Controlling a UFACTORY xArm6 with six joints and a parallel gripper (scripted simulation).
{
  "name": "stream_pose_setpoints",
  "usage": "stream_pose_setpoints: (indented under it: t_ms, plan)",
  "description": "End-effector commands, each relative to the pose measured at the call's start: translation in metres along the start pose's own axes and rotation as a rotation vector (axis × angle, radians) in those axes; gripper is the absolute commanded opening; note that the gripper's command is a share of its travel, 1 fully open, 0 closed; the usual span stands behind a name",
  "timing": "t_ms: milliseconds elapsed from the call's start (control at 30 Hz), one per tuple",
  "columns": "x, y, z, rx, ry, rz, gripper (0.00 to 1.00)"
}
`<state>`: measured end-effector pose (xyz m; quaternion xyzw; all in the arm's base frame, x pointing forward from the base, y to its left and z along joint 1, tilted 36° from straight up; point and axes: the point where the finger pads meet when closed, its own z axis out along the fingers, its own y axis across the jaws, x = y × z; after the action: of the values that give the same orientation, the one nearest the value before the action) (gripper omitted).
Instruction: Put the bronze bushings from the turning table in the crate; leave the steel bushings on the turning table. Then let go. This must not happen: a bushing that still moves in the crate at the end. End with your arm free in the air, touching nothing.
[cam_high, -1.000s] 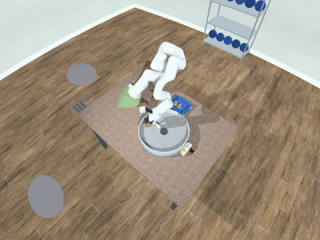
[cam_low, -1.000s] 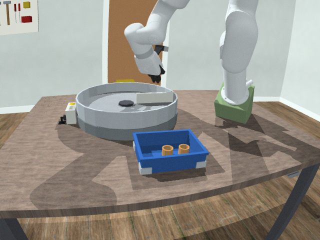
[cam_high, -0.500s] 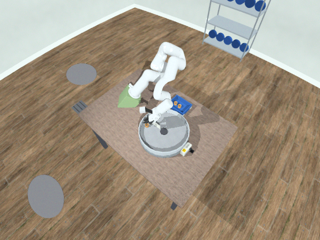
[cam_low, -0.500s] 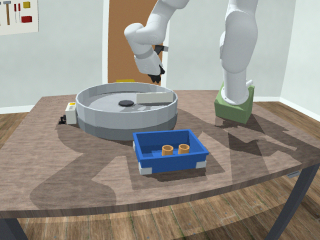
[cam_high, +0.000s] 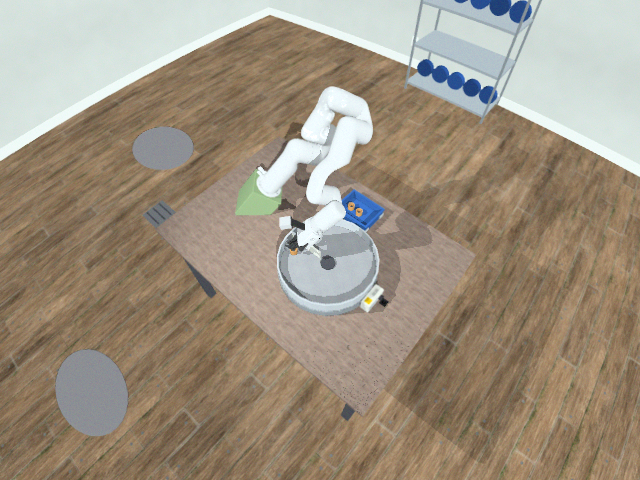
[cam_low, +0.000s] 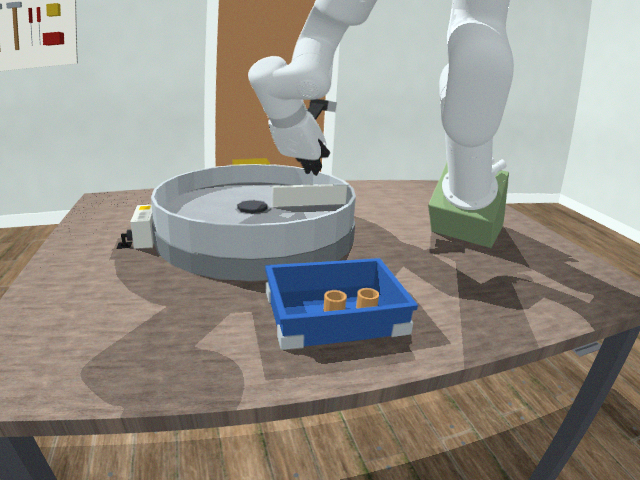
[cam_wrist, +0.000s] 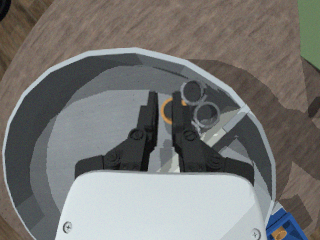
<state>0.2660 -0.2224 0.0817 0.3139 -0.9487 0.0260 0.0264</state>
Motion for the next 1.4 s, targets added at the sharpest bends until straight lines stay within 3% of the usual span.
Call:
stream_pose_setpoints:
  t_ms: [0, 1367]
  plan:
    - [-0.002, -0.002, 0.001, 0.005, -0.001, 0.002, 0.14]
    - [-0.016, -0.002, 0.018, 0.005, -0.001, 0.002, 0.14]
